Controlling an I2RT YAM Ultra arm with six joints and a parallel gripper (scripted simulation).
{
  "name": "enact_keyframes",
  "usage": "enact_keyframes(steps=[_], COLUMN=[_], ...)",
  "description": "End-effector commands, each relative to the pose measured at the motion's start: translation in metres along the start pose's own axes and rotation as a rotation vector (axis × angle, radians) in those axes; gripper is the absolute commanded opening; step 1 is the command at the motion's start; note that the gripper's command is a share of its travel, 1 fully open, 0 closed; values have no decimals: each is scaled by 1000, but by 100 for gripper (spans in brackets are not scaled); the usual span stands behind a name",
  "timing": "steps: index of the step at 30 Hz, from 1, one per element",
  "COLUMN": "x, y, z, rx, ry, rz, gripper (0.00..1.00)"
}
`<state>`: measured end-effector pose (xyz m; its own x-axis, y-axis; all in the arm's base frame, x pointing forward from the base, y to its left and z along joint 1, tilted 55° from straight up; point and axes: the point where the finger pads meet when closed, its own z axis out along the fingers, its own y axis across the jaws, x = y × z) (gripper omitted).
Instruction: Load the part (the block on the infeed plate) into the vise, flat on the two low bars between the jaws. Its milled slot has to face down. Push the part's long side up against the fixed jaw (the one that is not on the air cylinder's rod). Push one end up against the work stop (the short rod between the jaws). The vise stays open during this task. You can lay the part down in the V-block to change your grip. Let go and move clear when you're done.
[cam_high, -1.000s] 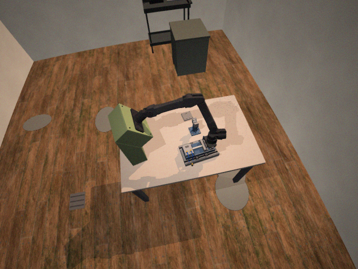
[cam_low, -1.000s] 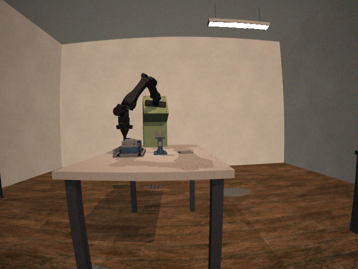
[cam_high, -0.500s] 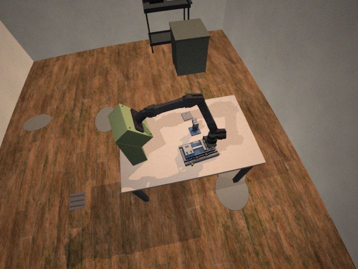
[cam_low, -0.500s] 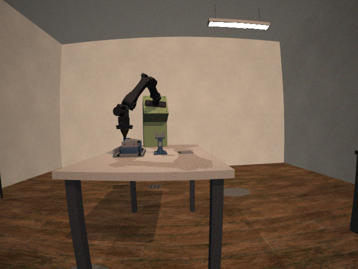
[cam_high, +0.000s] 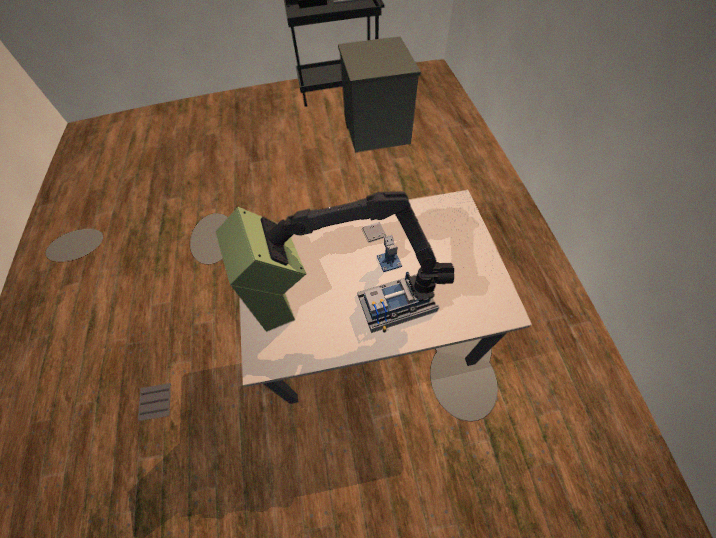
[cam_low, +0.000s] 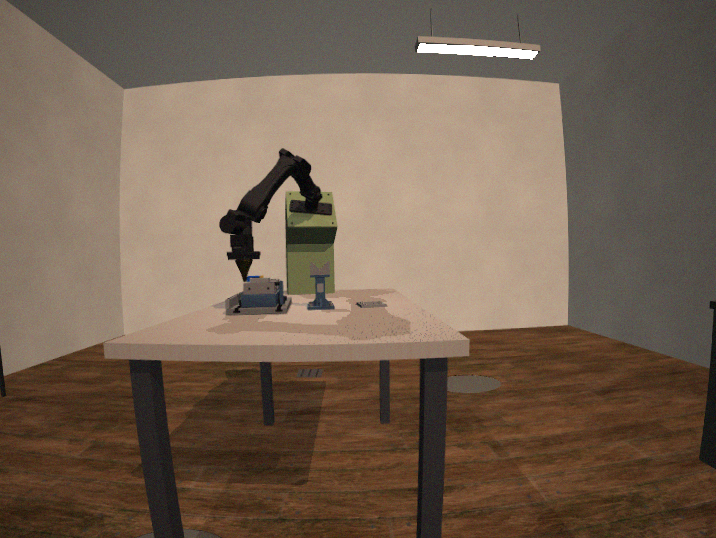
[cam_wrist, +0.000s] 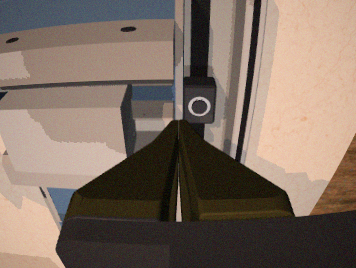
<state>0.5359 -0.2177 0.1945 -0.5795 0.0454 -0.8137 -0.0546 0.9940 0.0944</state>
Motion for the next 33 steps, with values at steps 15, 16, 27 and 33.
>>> enact_keyframes(steps=[15,16,27,33], x=[-13,-14,-2,-2], y=[-17,-17,-13,-13], z=[-16,-18,-24,-37], rx=[15,16,7,7], ry=[-24,-26,-4,-4], rz=[-12,-14,1,1], gripper=[0,0,0,0])
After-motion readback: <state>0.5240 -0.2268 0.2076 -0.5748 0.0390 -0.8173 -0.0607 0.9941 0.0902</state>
